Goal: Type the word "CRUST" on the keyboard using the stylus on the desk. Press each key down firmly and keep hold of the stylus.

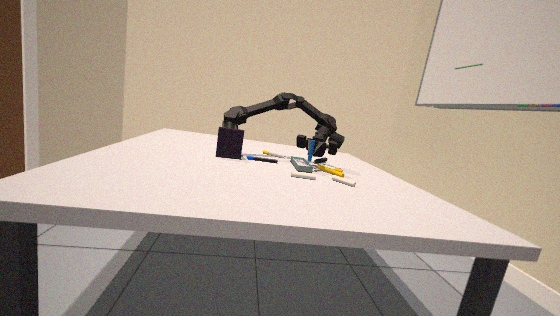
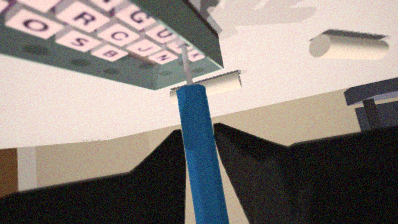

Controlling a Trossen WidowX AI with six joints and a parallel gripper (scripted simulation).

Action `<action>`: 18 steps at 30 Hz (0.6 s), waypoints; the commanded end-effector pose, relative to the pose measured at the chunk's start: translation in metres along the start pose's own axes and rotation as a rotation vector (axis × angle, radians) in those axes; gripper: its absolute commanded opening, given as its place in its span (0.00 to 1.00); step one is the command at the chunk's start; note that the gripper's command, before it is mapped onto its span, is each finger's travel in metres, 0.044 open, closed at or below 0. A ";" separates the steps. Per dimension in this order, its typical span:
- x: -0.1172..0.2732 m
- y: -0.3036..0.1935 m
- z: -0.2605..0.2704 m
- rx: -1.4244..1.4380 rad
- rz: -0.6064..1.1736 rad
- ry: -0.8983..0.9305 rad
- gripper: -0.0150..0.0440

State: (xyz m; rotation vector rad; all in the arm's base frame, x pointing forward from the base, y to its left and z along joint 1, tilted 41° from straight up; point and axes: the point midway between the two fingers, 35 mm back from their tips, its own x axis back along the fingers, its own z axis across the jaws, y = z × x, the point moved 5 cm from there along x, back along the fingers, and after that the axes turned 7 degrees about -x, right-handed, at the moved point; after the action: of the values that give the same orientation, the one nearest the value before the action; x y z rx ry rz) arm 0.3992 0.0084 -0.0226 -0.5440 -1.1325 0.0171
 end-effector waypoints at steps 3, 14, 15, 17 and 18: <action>-0.003 0.004 0.001 -0.003 -0.002 0.004 0.39; -0.002 0.002 0.000 -0.003 -0.002 0.004 0.39; -0.002 0.002 0.000 -0.003 -0.002 0.004 0.39; -0.002 0.002 0.000 -0.003 -0.002 0.004 0.39; -0.001 0.001 0.000 -0.003 -0.002 0.004 0.39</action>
State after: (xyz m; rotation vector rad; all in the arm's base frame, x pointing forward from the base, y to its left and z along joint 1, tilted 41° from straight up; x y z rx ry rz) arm 0.3989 0.0090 -0.0252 -0.5472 -1.1315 0.0152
